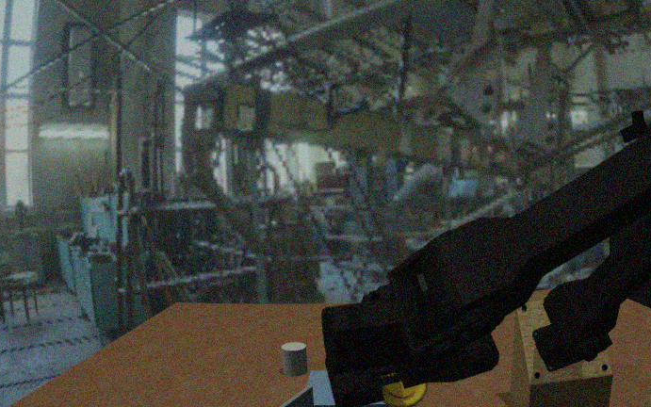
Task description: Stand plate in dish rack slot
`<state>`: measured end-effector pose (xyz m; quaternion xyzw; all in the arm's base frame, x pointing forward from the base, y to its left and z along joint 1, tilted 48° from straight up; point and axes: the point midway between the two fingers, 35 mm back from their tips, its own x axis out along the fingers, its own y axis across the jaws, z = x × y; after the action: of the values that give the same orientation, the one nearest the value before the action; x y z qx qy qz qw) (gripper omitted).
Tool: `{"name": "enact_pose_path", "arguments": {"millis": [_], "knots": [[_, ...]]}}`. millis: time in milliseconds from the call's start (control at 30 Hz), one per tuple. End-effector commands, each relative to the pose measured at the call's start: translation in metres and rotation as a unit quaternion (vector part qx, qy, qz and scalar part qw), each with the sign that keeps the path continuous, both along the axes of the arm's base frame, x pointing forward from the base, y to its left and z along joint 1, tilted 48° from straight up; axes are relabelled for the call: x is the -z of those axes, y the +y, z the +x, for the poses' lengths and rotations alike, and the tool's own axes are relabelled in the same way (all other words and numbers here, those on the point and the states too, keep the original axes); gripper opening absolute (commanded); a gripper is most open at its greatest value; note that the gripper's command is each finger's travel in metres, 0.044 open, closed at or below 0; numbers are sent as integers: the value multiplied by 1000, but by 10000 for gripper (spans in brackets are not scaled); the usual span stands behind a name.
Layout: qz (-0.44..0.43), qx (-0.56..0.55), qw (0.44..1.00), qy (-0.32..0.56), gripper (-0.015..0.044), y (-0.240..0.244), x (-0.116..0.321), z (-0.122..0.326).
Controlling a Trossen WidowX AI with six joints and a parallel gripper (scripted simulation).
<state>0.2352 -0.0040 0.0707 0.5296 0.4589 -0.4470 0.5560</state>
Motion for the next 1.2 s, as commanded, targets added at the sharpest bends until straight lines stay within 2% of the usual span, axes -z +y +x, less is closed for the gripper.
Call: {"name": "enact_pose_path", "arguments": {"millis": [0, 600, 1167], "knots": [[-50, -26, 998, -34, 0, 1, 3, 6], [-216, -88, 955, -184, 0, 14, -1, 29], [-317, -88, 883, -335, 0, 34, -25, 29]]}}
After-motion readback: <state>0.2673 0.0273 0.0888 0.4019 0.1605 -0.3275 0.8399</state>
